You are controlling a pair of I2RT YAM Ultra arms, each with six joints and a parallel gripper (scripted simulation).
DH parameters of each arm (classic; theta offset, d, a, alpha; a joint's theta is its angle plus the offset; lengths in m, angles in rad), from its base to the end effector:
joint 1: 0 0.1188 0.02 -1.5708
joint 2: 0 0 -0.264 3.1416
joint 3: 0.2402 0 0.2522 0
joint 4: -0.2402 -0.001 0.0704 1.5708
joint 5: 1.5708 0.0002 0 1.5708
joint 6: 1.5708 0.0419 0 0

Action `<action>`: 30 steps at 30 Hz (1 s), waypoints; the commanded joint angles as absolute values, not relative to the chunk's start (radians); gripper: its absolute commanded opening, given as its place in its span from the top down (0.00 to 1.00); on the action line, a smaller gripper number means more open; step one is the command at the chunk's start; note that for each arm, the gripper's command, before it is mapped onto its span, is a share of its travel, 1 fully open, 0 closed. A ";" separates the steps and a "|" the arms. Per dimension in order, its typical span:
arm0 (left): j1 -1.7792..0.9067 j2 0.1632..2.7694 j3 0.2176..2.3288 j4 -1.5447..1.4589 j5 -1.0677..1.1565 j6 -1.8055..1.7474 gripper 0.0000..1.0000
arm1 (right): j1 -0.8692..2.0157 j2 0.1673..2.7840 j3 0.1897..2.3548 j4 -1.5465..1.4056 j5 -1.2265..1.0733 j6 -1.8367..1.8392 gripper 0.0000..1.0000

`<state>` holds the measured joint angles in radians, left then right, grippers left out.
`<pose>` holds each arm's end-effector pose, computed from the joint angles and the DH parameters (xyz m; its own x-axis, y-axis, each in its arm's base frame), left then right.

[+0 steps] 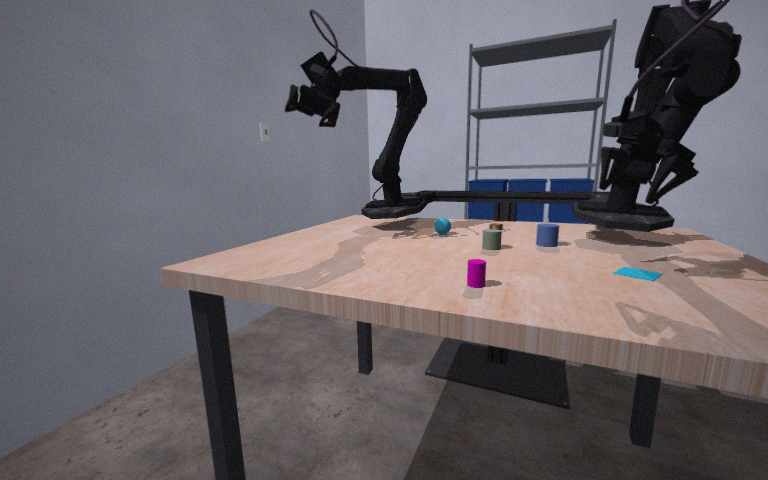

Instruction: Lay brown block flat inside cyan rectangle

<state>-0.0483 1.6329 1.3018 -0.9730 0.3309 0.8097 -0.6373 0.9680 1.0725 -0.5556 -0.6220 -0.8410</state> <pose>0.3154 -0.0279 0.2532 -0.5696 0.7131 -0.4087 0.7882 0.6150 -0.0253 0.1772 -0.0995 0.3758 -0.2799 -0.5464 -0.7893 -0.2197 0.8369 -0.5014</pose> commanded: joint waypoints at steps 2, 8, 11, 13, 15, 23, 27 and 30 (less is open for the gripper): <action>-0.094 1.550 1.194 -0.907 0.353 0.831 0.00 | -0.536 0.945 1.078 -0.623 -0.549 -0.740 0.00; -0.238 1.351 0.926 -0.805 0.333 0.777 0.00 | -0.279 0.921 1.072 -0.713 -0.421 -0.586 0.00; -0.284 1.303 0.877 -0.781 0.322 0.742 0.00 | -0.207 0.916 1.071 -0.726 -0.383 -0.548 0.00; -0.353 1.241 0.801 -0.752 0.311 0.709 0.00 | -0.121 0.907 1.070 -0.758 -0.342 -0.501 0.00; -0.426 1.186 0.737 -0.723 0.295 0.666 0.00 | -0.038 0.899 1.068 -0.783 -0.299 -0.452 0.00; -0.782 1.030 0.555 -0.595 0.190 0.447 0.00 | 0.283 0.862 1.070 -0.883 -0.125 -0.255 0.00; -0.872 1.016 0.526 -0.561 0.159 0.396 0.00 | 0.360 0.853 1.070 -0.907 -0.081 -0.208 0.00; -1.017 1.019 0.489 -0.504 0.099 0.316 0.00 | 0.510 0.842 1.069 -0.949 -0.004 -0.128 0.00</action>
